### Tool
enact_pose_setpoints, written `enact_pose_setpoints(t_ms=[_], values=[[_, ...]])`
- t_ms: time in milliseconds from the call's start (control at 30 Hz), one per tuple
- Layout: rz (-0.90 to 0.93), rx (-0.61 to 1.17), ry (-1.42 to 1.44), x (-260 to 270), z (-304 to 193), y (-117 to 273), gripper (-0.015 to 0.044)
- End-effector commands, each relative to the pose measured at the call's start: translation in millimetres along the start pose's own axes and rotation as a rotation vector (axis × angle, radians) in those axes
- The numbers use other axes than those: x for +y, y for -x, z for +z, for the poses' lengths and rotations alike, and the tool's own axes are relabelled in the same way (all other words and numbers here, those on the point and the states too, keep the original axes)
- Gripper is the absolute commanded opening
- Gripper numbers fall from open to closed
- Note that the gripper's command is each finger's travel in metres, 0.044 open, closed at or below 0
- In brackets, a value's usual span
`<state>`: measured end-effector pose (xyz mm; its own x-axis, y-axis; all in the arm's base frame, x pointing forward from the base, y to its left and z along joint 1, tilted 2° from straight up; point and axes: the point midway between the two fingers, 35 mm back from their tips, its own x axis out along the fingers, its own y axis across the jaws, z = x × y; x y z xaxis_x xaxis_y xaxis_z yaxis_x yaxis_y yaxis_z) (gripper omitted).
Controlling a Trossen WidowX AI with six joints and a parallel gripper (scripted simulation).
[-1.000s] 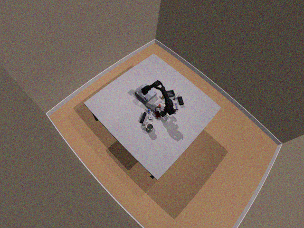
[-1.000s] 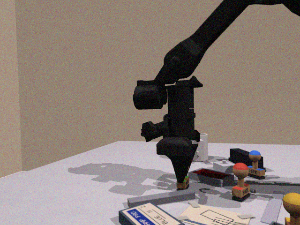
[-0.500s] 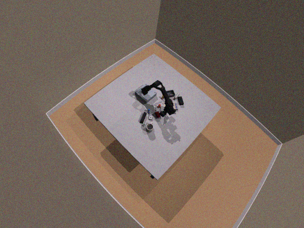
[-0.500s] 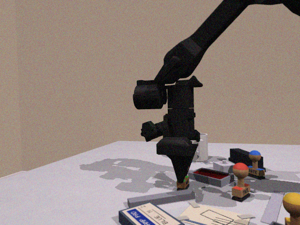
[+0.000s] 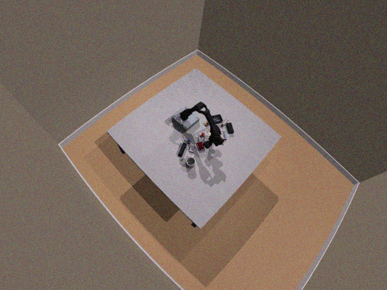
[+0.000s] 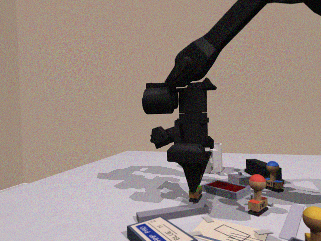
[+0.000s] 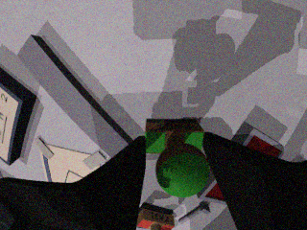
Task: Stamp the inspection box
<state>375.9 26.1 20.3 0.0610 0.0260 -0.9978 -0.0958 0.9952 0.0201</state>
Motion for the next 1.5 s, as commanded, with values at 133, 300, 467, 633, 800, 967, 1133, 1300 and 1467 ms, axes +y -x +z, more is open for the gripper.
enact_pose_setpoints(t_ms=[133,300,467,633,800,967,1133,1300,1467], values=[[0.000,-0.002,0.000,-0.1,1.0,4.9,0.0000],[0.000,-0.002,0.000,-0.1,1.2,7.4,0.0000],[0.000,-0.002,0.000,0.0,1.4,9.8,0.0000],[0.000,-0.002,0.000,0.0,1.6,12.2,0.0000],[0.000,-0.002,0.000,0.0,1.7,14.6,0.0000],[0.000,-0.002,0.000,0.0,1.9,17.0,0.0000],[0.000,-0.002,0.000,0.1,2.0,19.5,0.0000],[0.000,-0.002,0.000,0.1,2.1,21.9,0.0000],[0.000,-0.002,0.000,0.1,2.2,24.4,0.0000]])
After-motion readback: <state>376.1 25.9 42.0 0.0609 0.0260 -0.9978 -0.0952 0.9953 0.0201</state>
